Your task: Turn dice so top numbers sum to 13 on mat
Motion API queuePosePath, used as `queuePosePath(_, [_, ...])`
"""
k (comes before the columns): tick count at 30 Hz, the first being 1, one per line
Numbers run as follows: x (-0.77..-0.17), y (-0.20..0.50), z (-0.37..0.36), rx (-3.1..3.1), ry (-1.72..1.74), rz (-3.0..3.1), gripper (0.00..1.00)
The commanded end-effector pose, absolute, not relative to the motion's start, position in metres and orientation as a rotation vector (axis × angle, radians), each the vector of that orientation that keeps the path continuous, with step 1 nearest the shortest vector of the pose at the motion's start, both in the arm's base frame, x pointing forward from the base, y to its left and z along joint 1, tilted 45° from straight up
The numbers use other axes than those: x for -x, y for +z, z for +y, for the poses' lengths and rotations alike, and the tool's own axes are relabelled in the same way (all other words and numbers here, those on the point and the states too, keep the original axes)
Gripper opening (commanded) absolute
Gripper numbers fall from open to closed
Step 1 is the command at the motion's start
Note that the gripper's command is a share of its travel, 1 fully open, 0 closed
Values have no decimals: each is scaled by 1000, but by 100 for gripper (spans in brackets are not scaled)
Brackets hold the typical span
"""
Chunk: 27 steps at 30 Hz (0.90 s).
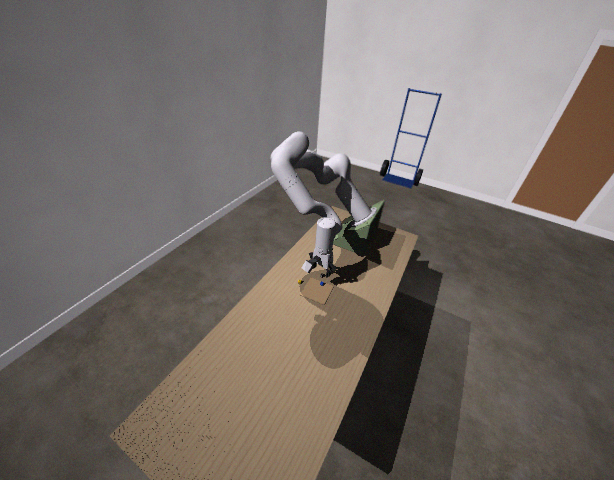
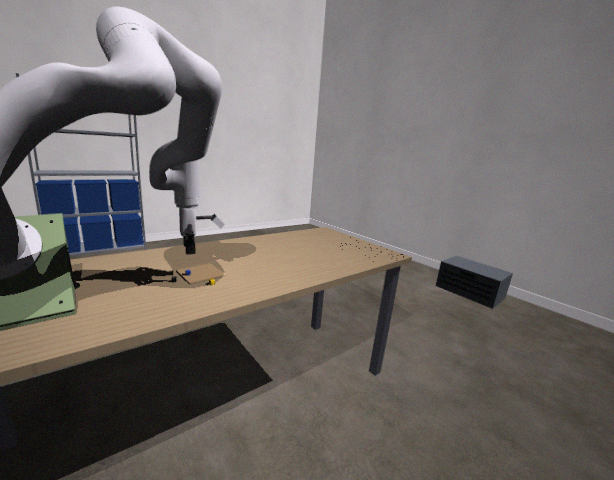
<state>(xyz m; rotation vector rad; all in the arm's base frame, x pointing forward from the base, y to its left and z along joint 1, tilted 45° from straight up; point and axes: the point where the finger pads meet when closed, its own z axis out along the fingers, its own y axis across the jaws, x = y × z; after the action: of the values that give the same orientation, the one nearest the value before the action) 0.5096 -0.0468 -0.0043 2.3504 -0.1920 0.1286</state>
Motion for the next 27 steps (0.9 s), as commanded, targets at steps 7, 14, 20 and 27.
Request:
queuePosePath(7, [-526,13,-69,-2301,304,-599,100])
queuePosePath(14, [-538,28,-90,-2212,441,-937,100])
queuePosePath(20, [-545,38,-104,-2132,527,-1149,100])
queuePosePath(27, [-555,53,-126,-1977,654,-1460,100])
